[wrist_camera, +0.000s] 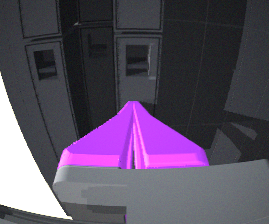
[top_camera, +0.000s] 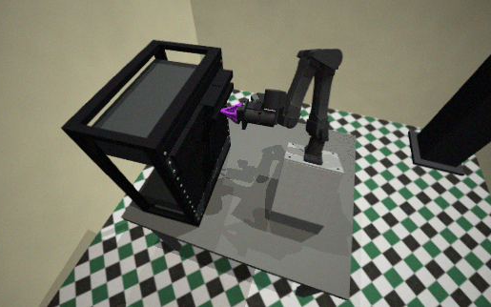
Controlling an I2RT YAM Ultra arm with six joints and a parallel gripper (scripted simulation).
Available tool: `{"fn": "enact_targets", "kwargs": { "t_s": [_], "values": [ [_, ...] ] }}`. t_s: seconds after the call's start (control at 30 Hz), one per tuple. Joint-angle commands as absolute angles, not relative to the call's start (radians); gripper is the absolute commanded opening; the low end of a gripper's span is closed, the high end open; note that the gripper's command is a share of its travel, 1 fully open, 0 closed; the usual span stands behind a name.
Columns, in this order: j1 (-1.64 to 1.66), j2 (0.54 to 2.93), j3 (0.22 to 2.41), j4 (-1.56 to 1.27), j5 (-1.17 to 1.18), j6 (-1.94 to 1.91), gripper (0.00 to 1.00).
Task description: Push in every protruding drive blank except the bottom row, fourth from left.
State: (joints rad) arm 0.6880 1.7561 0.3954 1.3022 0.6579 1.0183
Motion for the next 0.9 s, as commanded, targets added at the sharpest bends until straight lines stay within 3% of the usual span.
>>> {"fn": "enact_targets", "kwargs": {
  "t_s": [0.0, 0.87],
  "values": [
    [0.701, 1.761, 0.442, 1.286, 0.629, 1.005, 0.0],
    [0.68, 1.817, 0.475, 1.3, 0.612, 1.005, 0.0]
  ]
}}
